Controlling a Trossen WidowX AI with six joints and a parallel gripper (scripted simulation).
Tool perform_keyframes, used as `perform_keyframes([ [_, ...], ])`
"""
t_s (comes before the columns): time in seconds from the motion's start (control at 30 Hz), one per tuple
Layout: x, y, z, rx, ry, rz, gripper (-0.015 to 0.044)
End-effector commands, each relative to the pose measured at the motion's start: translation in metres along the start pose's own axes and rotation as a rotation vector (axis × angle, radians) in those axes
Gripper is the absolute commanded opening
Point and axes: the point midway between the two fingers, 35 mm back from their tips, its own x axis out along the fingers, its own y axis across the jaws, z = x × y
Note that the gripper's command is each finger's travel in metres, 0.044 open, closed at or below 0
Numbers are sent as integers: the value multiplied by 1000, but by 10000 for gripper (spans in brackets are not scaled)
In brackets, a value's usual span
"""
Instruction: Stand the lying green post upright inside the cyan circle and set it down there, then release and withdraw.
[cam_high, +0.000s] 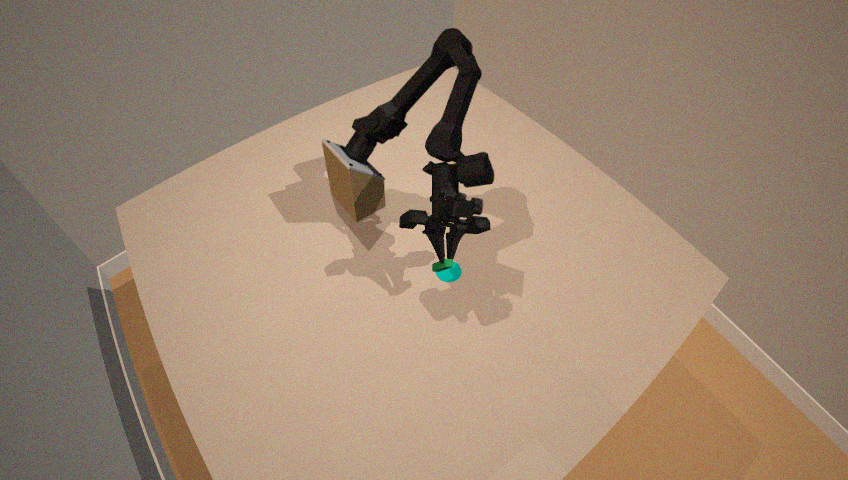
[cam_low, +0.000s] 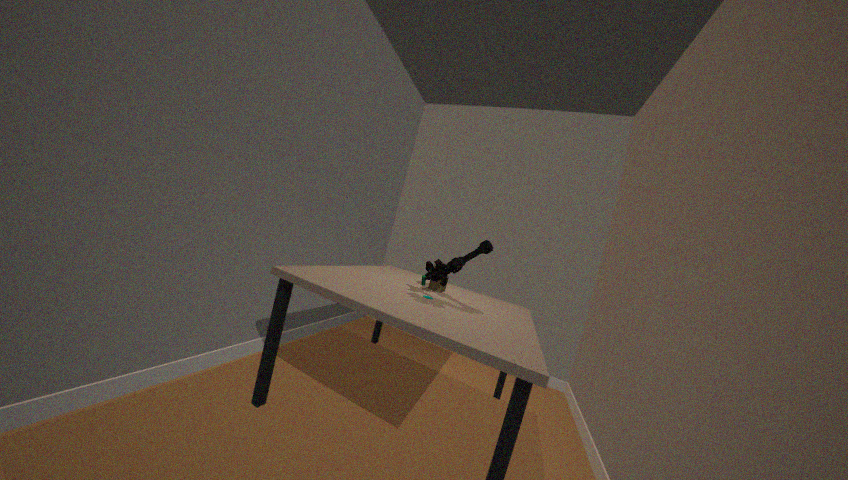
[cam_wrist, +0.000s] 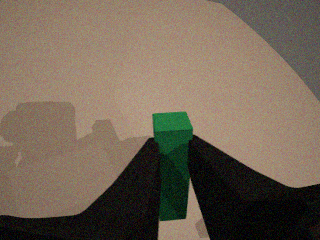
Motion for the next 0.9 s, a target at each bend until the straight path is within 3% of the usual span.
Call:
perform_keyframes([
  [0.0, -3, 0, 1, 15, -29, 3, 23],
  [0.87, -25, 3, 6, 109, -194, 52, 23],
])
